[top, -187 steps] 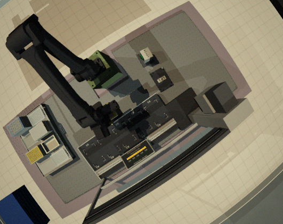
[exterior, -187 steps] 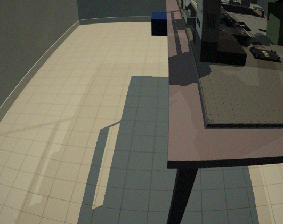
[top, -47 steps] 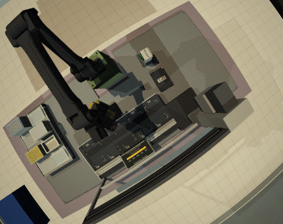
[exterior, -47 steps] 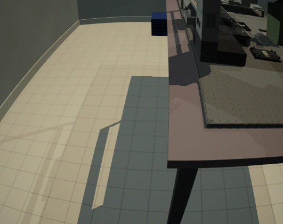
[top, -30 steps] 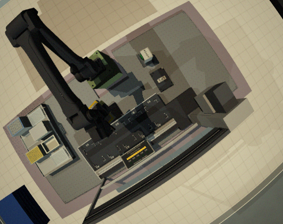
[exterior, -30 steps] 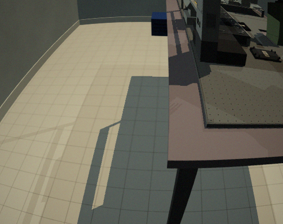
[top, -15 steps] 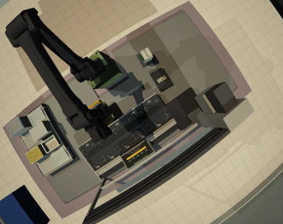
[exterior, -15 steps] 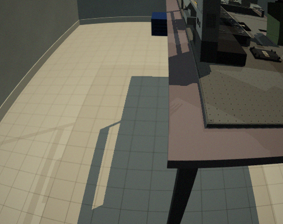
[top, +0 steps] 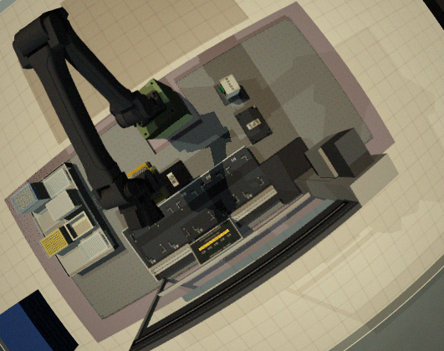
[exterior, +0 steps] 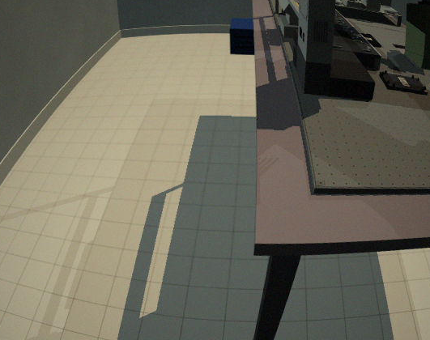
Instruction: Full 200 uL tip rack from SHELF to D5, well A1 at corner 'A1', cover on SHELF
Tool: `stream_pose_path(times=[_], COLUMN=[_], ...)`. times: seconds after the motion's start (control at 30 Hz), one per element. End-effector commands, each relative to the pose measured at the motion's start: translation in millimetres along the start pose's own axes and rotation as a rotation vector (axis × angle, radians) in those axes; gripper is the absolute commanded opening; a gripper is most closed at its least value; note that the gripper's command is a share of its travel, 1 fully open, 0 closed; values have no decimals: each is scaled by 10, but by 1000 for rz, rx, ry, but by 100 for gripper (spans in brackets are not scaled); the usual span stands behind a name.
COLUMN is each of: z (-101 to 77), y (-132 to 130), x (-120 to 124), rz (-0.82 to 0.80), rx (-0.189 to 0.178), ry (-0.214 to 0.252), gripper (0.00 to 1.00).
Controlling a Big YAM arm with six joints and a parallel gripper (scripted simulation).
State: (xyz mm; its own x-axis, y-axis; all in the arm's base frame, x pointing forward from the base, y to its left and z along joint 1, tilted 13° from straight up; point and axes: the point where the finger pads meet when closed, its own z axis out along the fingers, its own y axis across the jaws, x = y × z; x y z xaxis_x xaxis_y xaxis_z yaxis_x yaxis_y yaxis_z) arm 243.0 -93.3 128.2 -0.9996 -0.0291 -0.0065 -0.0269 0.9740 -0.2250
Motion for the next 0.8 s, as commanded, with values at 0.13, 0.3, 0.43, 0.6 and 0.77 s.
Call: stream_pose_path(times=[0.13,0.3,0.43,0.6,0.77], z=[-217,-214,-211,-209,-207], y=[-391,-659,-873,-1085,-1296], x=[-273,-266,-260,-253,-247], rz=[-22,-23,-23,-24,-24], rx=[18,24,28,31,34], ry=[-74,-72,-70,-68,-66], gripper=[0,0,0,0,0])
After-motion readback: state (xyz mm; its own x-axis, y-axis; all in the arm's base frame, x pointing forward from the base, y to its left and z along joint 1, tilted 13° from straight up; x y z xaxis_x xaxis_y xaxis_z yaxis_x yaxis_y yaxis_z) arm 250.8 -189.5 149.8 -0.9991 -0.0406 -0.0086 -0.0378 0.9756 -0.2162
